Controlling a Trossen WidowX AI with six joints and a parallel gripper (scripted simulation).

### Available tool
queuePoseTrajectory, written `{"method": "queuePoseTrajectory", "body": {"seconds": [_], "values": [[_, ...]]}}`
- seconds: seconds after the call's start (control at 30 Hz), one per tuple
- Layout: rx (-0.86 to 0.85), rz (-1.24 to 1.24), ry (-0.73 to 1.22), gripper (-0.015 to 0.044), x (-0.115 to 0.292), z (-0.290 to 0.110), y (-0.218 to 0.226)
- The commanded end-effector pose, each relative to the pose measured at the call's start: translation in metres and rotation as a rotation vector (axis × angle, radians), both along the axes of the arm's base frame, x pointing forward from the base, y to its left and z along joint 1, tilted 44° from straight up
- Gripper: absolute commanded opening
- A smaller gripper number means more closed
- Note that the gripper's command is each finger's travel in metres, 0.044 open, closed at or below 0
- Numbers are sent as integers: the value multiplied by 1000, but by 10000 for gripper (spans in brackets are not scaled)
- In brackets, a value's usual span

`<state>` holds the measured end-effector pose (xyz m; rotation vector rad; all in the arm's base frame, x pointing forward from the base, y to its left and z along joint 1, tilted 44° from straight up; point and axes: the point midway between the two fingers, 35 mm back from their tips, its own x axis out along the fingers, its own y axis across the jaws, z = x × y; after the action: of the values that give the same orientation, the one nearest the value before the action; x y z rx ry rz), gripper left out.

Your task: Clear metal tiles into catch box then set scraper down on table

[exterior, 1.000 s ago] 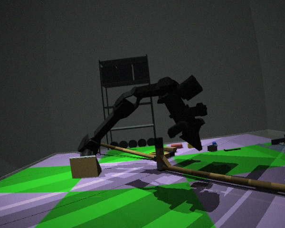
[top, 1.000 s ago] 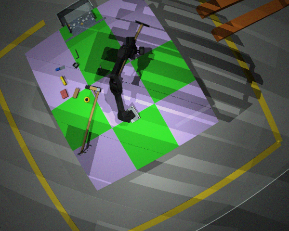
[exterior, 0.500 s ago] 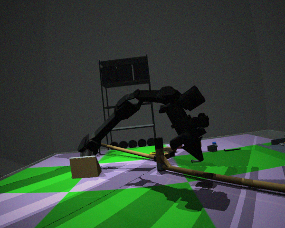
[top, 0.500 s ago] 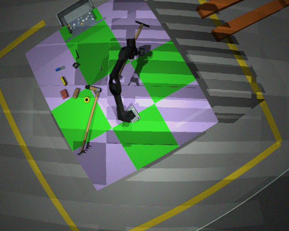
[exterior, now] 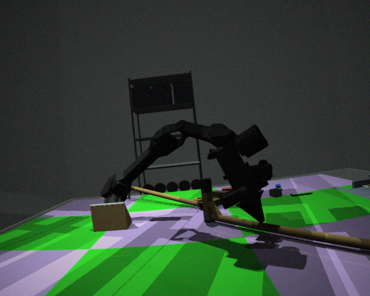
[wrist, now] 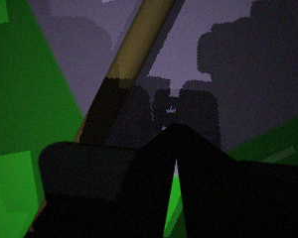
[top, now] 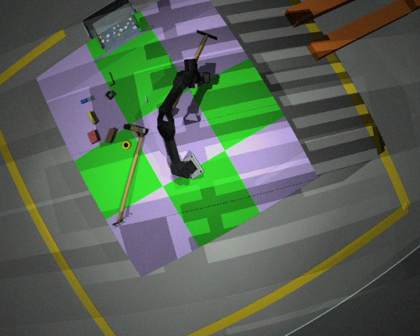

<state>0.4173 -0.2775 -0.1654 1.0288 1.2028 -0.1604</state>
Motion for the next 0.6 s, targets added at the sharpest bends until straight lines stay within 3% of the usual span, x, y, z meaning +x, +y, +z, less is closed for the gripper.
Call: {"method": "queuePoseTrajectory", "body": {"seconds": [0.0, 0.57], "values": [[11, -1, 2, 0, 0, -7, 9], [25, 8, 1, 0, -2, -30, 35]]}}
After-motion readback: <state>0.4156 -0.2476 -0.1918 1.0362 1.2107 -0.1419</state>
